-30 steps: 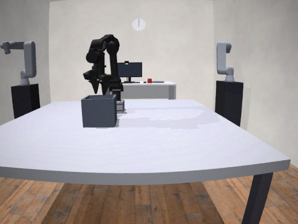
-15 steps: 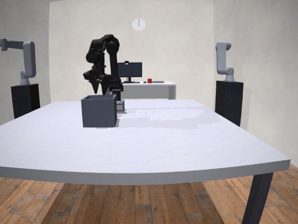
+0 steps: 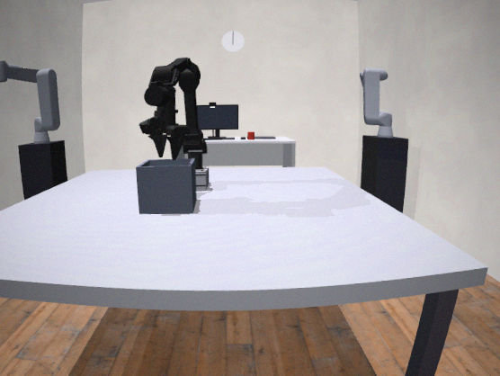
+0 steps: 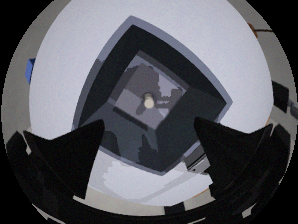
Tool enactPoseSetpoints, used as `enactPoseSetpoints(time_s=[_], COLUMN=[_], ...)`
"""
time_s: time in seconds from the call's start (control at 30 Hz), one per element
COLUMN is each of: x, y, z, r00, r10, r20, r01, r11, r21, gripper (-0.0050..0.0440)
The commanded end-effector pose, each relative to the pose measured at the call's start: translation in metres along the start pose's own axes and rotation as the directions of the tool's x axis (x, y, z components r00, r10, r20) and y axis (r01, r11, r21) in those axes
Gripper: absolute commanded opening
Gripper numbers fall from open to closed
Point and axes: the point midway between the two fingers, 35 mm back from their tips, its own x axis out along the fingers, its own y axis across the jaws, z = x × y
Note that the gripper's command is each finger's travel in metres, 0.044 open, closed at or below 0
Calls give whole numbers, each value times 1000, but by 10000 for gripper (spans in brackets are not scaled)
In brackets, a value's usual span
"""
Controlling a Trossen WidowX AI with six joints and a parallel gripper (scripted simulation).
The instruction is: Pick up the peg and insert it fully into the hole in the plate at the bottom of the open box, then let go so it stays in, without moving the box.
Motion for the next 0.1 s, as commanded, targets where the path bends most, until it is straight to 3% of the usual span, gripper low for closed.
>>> enactPoseSetpoints(time_s=[0.0, 0.07], x=[0, 0], y=[-1, -1], z=[0, 0], r00=[1000, 1000], r10=[-4, -4], r20=[1, 1], r01=[4, 4], r11=[1000, 1000], r21=[2, 2], gripper=[440, 440])
